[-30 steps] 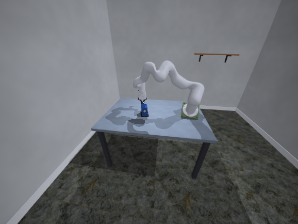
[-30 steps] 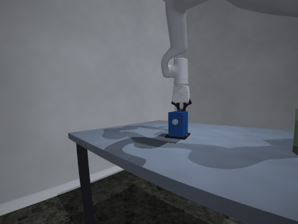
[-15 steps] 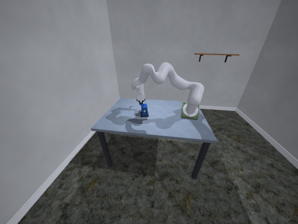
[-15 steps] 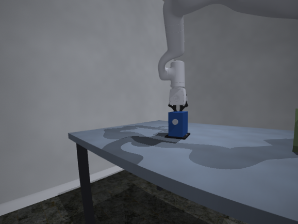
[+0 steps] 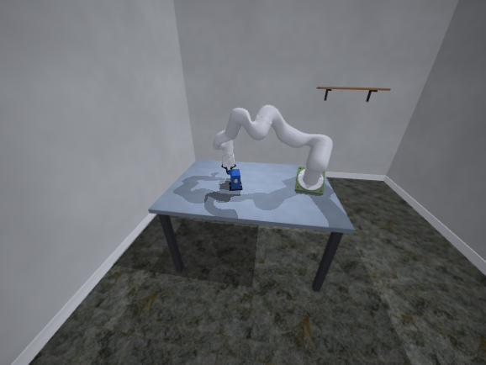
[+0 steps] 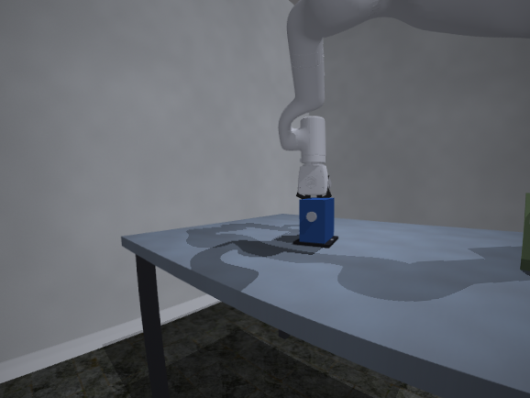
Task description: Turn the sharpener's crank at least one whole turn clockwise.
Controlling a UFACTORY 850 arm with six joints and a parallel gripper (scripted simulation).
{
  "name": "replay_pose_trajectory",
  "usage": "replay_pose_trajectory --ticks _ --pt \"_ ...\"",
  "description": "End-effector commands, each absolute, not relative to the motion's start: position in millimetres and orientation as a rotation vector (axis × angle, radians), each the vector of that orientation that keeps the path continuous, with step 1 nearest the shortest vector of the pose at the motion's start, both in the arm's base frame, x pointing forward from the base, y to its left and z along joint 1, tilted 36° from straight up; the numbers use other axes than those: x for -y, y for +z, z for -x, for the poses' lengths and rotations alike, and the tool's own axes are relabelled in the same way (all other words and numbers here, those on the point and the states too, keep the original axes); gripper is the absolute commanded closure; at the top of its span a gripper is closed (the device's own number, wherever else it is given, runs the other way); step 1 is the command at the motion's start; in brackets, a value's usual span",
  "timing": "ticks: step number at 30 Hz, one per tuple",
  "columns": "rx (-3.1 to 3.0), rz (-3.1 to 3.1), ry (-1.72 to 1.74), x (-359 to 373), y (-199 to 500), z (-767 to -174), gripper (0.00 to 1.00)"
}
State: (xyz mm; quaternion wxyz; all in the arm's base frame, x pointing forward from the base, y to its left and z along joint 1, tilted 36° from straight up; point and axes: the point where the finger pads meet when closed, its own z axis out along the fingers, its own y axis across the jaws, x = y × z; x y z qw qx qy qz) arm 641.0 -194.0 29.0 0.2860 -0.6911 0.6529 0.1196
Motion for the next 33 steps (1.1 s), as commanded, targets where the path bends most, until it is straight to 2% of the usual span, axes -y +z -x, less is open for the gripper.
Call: replay_pose_trajectory --ticks 1,33 --pt "-1.745 1.847 0.318 191.1 24.4 -643.2 1.0" --pt "-1.745 1.847 0.318 186.1 16.8 -643.6 1.0"
